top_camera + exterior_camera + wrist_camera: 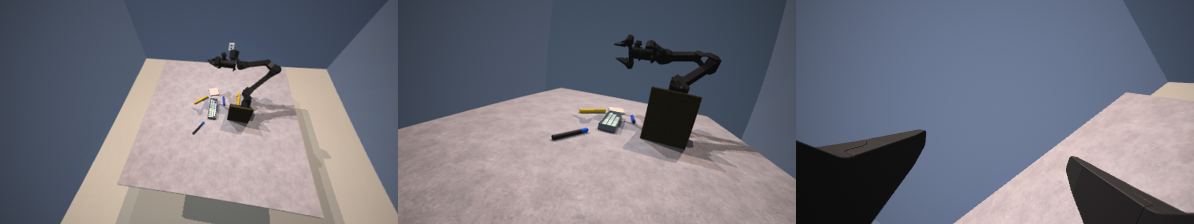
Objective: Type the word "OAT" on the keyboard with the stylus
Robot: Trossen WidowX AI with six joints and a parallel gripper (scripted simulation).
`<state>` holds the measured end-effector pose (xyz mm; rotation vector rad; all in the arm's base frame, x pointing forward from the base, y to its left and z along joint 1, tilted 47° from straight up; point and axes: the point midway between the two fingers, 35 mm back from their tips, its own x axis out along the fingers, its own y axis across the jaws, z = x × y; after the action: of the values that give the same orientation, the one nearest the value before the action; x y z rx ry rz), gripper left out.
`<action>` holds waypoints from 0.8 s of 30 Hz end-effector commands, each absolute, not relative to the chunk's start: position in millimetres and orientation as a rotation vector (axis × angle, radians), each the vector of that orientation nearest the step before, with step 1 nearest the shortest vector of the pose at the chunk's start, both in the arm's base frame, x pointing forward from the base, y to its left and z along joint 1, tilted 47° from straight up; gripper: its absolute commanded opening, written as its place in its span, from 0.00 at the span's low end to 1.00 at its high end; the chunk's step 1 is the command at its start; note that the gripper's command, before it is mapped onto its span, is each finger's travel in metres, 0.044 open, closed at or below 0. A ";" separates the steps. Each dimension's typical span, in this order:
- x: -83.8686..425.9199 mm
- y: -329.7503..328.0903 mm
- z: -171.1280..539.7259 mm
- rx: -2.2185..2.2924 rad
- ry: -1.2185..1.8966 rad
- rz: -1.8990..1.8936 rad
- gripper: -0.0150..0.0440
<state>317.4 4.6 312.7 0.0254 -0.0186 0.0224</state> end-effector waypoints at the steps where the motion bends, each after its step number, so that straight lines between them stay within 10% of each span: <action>1: 318.1 4.7 311.5 0.026 -0.013 0.022 0.96; 17: 353.2 30.3 88.2 -0.066 0.831 -0.165 0.25; 24: 316.3 26.4 -4.6 -0.288 1.193 -0.341 0.25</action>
<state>333.8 28.7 28.3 -0.1825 1.0625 -0.2708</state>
